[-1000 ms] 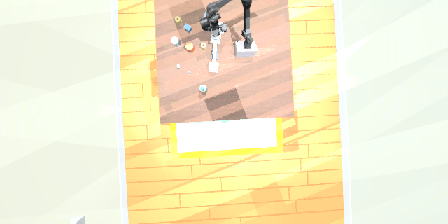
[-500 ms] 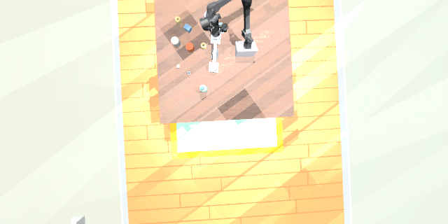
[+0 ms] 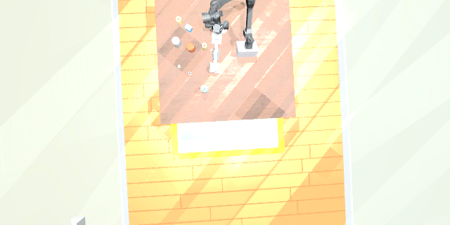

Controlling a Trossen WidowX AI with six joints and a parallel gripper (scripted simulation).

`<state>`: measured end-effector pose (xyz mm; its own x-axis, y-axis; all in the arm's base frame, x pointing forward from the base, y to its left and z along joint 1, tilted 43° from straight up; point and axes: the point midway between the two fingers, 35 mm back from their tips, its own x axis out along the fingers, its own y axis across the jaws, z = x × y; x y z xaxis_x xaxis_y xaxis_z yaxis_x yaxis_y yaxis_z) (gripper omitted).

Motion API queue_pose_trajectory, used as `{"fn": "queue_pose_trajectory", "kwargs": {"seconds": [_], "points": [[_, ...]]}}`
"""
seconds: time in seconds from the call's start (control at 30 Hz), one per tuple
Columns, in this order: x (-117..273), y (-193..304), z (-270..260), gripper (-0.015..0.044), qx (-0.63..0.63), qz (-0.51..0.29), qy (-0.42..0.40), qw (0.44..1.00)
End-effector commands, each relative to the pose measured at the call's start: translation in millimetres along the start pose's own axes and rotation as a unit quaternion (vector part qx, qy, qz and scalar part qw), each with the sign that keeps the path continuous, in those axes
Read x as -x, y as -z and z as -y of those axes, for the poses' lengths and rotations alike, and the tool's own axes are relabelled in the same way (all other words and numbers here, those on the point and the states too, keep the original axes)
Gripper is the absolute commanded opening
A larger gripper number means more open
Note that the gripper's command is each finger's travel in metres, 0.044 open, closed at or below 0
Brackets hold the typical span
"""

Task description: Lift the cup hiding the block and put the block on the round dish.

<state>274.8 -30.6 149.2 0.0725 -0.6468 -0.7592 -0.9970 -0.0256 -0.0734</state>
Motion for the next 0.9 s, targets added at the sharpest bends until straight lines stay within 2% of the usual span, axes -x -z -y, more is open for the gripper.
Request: {"fn": "queue_pose_trajectory", "kwargs": {"seconds": [0.0,0.87], "points": [[-8,13,-6,0.0000,0.002,0.011,-0.003,1.000],[-52,98,-59,0.0000,-0.010,0.027,0.007,1.000]]}}
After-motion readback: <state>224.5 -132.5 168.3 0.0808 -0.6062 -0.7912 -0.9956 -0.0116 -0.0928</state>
